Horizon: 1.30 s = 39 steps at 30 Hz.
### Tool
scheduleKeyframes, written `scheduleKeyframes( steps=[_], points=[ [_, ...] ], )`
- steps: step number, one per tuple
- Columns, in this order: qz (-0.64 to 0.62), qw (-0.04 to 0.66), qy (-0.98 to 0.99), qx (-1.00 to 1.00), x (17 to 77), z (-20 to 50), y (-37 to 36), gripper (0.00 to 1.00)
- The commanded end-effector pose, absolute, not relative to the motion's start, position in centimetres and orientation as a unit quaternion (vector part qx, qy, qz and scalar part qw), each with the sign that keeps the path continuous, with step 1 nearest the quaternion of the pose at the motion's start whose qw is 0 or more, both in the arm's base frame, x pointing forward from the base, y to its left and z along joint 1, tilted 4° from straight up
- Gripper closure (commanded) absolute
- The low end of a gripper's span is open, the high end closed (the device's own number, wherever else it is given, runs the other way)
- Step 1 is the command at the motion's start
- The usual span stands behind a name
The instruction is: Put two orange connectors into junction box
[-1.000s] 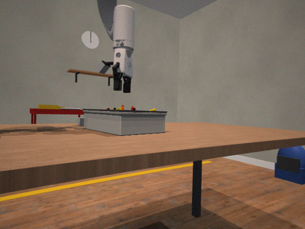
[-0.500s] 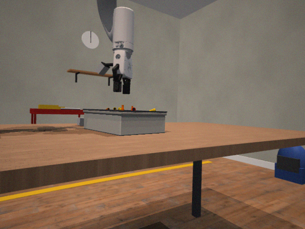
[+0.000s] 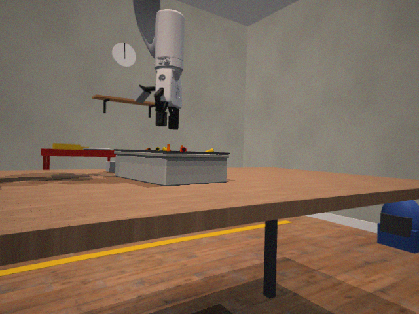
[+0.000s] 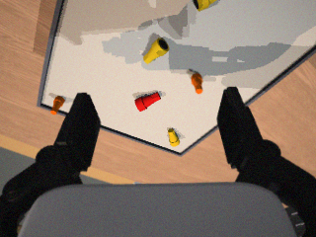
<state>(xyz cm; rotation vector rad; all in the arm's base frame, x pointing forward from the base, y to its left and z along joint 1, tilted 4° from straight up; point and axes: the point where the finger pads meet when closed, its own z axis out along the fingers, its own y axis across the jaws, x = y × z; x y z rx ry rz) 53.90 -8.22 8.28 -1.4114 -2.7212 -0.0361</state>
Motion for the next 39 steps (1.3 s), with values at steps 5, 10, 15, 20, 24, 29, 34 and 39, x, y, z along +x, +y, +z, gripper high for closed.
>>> scheduleKeyframes(
  steps=[5,10,15,20,24,29,34,39],
  points=[
    [-0.012,0.037,-0.887,-0.46,54.0,8.4,-8.2,0.0],
    [-0.012,0.037,-0.887,-0.46,54.0,8.4,-8.2,0.0],
    [-0.012,0.037,-0.887,-0.46,54.0,8.4,-8.2,0.0],
    [-0.012,0.037,-0.887,-0.46,54.0,8.4,-8.2,0.0],
    [-0.012,0.037,-0.887,-0.46,54.0,8.4,-8.2,0.0],
    [-0.012,0.037,-0.89,-0.455,54.0,8.4,-7.7,0.0],
    [-0.013,0.037,-0.898,-0.438,54.1,8.3,-5.8,0.0],
    [-0.014,0.036,-0.905,-0.423,54.1,8.3,-4.2,0.0]
  ],
)
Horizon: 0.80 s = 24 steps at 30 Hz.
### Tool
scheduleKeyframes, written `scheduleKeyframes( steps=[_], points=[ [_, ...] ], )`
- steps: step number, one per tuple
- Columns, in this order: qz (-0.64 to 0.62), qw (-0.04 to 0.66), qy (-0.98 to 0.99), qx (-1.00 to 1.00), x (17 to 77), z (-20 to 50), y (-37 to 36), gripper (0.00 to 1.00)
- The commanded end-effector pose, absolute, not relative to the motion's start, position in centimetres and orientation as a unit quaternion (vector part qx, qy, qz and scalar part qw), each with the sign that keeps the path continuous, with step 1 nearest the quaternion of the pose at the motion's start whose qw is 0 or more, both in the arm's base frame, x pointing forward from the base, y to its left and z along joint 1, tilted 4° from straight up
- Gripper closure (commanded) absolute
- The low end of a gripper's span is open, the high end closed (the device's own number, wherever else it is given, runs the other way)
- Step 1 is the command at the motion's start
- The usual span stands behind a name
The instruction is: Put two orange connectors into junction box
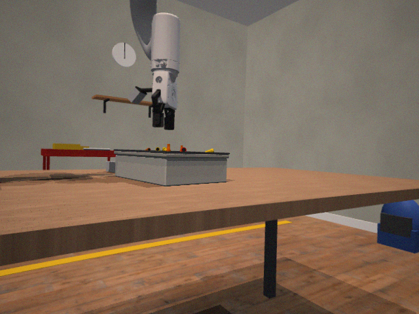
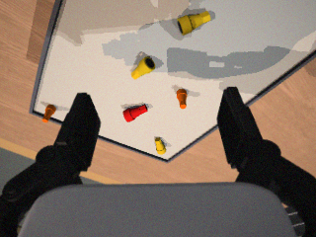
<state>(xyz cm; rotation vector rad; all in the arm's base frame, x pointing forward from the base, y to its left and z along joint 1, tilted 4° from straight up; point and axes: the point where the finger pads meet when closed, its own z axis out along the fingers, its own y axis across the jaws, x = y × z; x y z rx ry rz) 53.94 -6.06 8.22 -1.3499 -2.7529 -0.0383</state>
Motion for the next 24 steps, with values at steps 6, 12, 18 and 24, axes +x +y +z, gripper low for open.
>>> scheduleKeyframes(
  steps=[6,12,18,24],
  points=[
    [-0.015,0.036,-0.919,-0.392,53.9,8.2,-1.0,0.0],
    [-0.015,0.036,-0.926,-0.376,53.7,8.1,0.7,0.0],
    [-0.015,0.036,-0.927,-0.374,53.7,8.1,0.9,0.0],
    [-0.015,0.036,-0.927,-0.374,53.7,8.1,0.9,0.0]
  ],
)
